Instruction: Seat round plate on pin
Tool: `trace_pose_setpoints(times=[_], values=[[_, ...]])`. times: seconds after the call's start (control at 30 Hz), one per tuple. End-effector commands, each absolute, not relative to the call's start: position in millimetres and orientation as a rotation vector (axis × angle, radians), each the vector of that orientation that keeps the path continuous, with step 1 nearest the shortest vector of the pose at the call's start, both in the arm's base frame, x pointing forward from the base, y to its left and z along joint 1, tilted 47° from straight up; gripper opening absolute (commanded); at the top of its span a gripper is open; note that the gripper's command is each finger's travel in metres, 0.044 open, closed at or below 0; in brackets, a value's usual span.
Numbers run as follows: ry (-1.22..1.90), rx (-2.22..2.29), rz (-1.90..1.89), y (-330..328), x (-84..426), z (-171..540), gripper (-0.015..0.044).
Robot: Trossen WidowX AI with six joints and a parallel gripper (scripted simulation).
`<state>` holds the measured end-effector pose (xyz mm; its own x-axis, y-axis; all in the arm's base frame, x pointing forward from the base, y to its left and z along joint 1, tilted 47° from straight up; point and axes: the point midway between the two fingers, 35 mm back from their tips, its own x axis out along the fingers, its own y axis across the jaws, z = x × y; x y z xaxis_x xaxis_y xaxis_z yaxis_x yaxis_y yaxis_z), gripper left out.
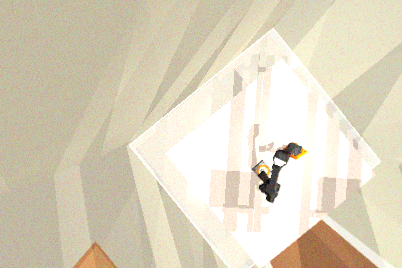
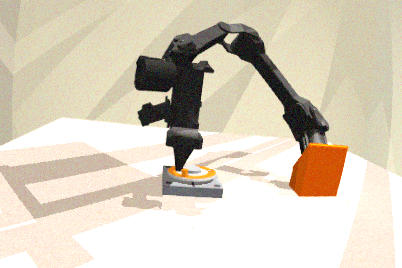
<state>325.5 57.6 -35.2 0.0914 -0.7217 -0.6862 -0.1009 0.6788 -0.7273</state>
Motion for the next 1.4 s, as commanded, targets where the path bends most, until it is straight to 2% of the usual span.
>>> trace_pose_setpoints(times=[0.0,1.0,1.37], values=[[1.443,-0.738,-0.531,56,318,-39,0.0000],[1.443,-0.738,-0.531,59,303,-44,0.0000],[1.445,-0.737,-0.529,93,295,-11,0.0000]])
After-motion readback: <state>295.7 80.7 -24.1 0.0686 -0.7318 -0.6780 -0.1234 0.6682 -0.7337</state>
